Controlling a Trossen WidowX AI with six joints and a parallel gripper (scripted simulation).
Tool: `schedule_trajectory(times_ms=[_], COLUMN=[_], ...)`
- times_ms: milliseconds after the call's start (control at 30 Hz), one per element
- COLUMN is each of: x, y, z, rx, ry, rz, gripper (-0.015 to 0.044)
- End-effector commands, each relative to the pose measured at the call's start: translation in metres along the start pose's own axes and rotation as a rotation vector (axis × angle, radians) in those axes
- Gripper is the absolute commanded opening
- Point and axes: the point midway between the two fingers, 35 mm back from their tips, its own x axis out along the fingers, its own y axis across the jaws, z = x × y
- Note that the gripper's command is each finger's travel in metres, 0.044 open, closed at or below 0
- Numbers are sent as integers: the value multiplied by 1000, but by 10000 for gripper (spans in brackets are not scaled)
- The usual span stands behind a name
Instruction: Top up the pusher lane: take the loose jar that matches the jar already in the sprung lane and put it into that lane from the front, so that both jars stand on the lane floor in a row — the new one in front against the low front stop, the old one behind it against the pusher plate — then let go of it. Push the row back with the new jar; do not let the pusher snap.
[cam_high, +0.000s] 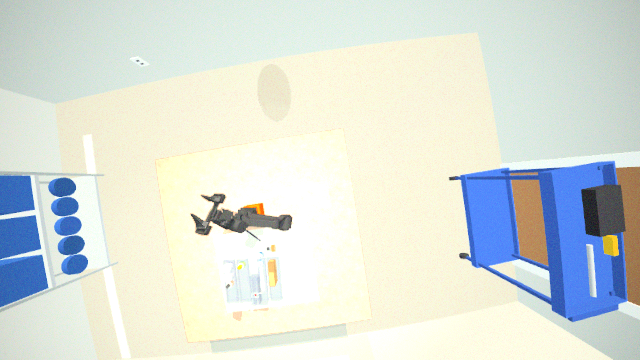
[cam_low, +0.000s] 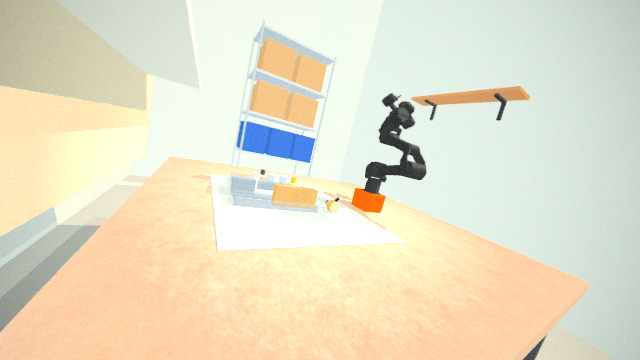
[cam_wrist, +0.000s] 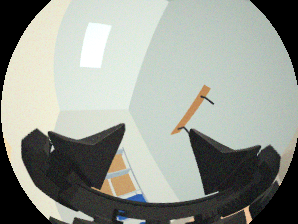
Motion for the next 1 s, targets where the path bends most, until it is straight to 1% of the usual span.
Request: schedule_trajectory(times_ms=[0,33,133,233,333,433,567,700,833,967], x=[1,3,9,6,-6,-27,-69,-124,-186,-252], y=[1,3,19,40,64,91,127,160,187,206], z=[-2,-9,-49,-91,-130,-167,-206,-231,-241,-236], rx=[0,1,4,7,5,-7,-27,-56,-95,-149], ry=[10,41,213,393,572,751,979,1190,1382,1552], rz=[3,11,67,140,226,326,482,658,853,1067], gripper=[426,440,440,440,440,440,440,440,440,440])
